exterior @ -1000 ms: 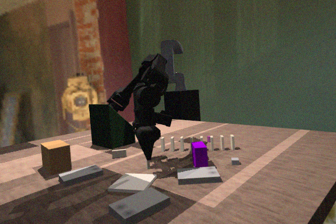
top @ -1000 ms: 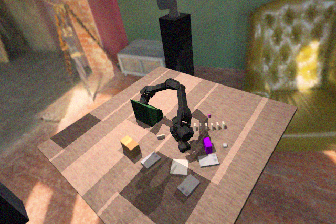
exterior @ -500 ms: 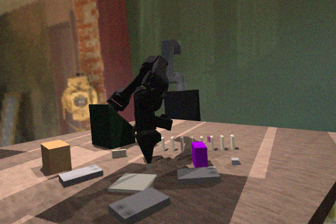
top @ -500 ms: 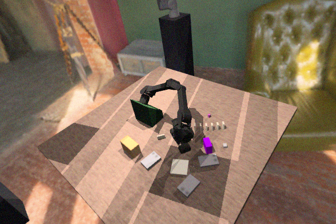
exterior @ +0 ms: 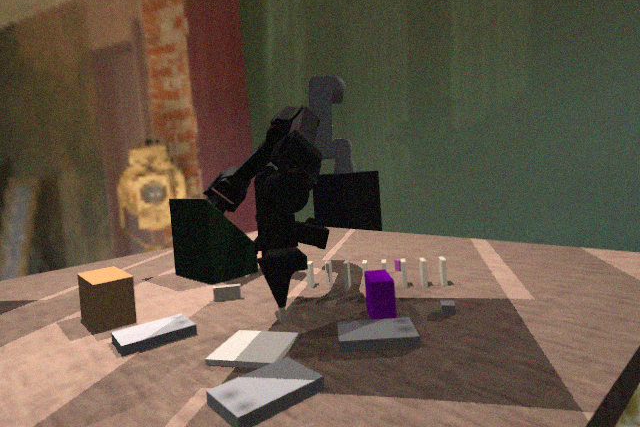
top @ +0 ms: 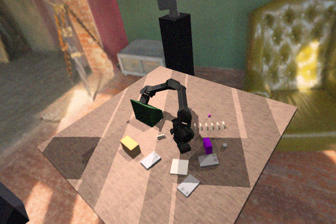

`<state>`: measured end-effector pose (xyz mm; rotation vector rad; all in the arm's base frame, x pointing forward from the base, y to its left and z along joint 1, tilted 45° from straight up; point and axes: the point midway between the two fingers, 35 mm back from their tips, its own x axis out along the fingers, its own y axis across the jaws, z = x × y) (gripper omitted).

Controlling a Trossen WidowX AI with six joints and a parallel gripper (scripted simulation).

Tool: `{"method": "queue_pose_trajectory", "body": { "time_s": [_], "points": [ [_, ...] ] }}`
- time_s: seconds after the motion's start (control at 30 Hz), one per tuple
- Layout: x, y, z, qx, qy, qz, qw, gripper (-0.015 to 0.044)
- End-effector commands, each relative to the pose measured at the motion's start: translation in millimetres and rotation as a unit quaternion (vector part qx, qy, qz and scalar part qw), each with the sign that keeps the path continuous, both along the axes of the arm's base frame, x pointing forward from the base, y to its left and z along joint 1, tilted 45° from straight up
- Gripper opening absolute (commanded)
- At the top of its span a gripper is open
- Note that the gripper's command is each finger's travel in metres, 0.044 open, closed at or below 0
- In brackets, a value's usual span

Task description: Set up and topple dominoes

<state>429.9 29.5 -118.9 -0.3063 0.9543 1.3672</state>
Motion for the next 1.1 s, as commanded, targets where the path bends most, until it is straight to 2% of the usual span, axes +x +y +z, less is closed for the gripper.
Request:
{"method": "queue_pose_trajectory", "body": {
  "time_s": [0.0, 0.1, 0.33, 0.4, 0.67, 1.07],
  "points": [
    [0.3, 0.8, 0.1, 0.002, 0.001, -0.002, 1.0, 0.0107],
    [6.3, -14.8, 14.2, 0.0, 0.0, -0.002, 1.0, 0.0107],
    [12.6, -87.2, 89.1, -0.003, 0.0, 0.0, 1.0, 0.0107],
    [11.4, -93.7, 96.7, -0.003, 0.0, 0.0, 1.0, 0.0107],
    [6.2, -89.2, 105.8, -0.004, 0.012, -0.012, 1.0, 0.0107],
    [-63.6, -45.4, 166.0, -0.014, 0.107, -0.11, 0.988, 0.0107]
  ]
}}
